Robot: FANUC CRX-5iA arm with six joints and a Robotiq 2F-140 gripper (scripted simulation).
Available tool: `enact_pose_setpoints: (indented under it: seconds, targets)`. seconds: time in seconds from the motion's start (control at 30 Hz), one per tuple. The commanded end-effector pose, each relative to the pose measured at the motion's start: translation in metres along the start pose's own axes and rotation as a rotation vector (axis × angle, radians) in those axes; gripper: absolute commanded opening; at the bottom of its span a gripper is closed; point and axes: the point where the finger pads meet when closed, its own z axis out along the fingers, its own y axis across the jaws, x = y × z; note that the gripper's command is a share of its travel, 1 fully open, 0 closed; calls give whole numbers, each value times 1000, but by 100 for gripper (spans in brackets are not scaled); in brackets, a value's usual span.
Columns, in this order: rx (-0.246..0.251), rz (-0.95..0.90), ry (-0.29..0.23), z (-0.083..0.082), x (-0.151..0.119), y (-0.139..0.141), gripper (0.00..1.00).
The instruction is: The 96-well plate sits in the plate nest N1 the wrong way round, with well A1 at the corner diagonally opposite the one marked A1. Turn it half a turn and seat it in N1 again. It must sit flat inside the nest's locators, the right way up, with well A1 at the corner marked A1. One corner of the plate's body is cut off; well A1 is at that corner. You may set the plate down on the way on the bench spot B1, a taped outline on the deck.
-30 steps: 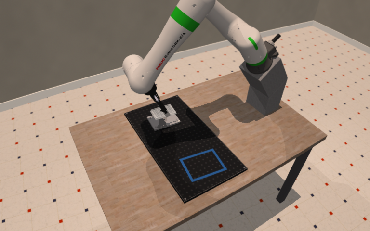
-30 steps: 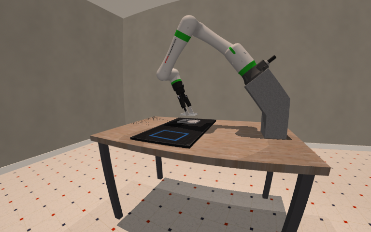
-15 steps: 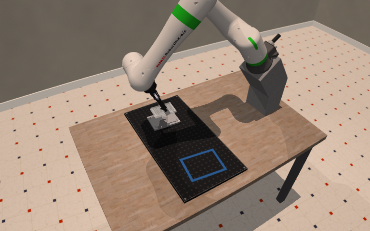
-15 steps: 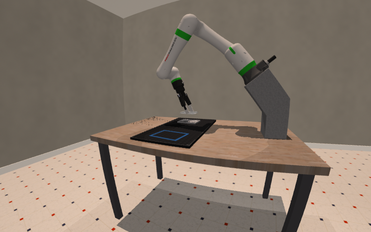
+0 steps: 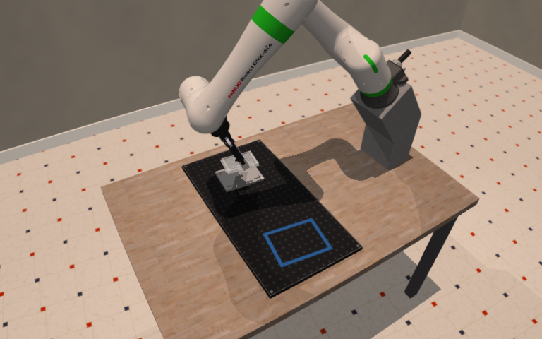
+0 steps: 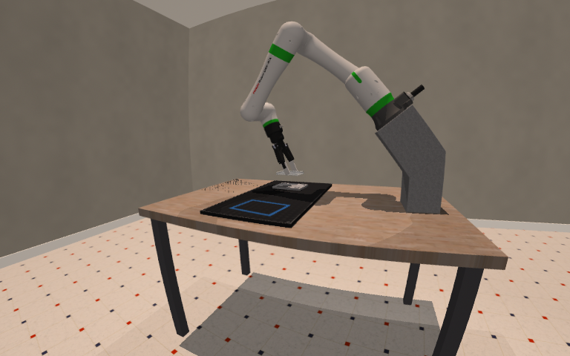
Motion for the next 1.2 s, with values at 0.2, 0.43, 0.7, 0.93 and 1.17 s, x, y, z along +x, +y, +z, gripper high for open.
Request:
enact_pose_setpoints:
  seconds: [0.2,0.43,0.7,0.93,1.17]
  targets:
    - [108,233,0,2,-3,-25,0]
    - [207,444,0,5,-6,-48,0]
    - [212,456,0,6,-9,-68,0]
    - [212,456,0,9,-12,-91,0]
    - [212,456,0,11,-15,-114,0]
